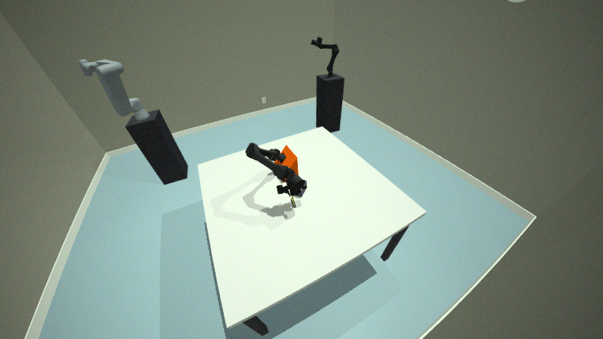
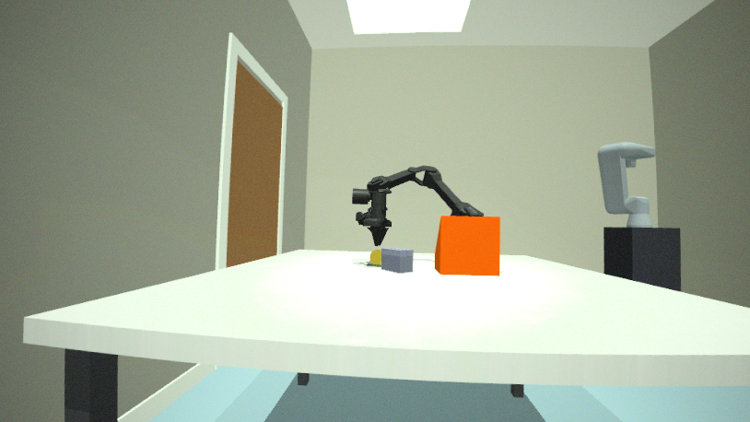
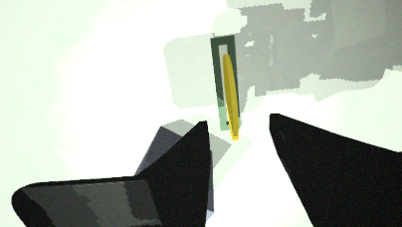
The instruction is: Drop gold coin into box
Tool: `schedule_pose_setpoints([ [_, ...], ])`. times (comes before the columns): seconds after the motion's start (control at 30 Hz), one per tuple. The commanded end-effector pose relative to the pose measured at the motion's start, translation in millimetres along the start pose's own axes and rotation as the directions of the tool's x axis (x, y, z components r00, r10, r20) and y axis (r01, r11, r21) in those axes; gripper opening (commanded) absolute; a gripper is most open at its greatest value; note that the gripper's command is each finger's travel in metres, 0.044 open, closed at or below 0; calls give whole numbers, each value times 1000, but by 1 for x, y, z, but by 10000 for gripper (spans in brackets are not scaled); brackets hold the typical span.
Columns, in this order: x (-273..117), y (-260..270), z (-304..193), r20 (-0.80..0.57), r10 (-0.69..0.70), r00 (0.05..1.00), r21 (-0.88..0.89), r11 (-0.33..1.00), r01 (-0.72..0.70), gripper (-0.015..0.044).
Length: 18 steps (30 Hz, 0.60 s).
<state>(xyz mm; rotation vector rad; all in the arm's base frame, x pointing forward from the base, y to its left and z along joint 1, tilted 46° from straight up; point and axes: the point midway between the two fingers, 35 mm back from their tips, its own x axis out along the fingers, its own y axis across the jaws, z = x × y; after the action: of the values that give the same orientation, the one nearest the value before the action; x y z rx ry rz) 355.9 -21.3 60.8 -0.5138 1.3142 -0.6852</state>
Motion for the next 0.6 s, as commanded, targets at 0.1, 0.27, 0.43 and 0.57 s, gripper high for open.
schedule_pose_setpoints([
  [0.1, 12, 0, -1, -3, -5, 1000, -9, 1000, 5, 161],
  [0.27, 20, 1, -1, -3, -5, 1000, -9, 1000, 5, 161],
  [0.43, 29, 1, -1, -3, -5, 1000, -9, 1000, 5, 161],
  [0.57, 35, 1, -1, -3, -5, 1000, -9, 1000, 5, 161],
])
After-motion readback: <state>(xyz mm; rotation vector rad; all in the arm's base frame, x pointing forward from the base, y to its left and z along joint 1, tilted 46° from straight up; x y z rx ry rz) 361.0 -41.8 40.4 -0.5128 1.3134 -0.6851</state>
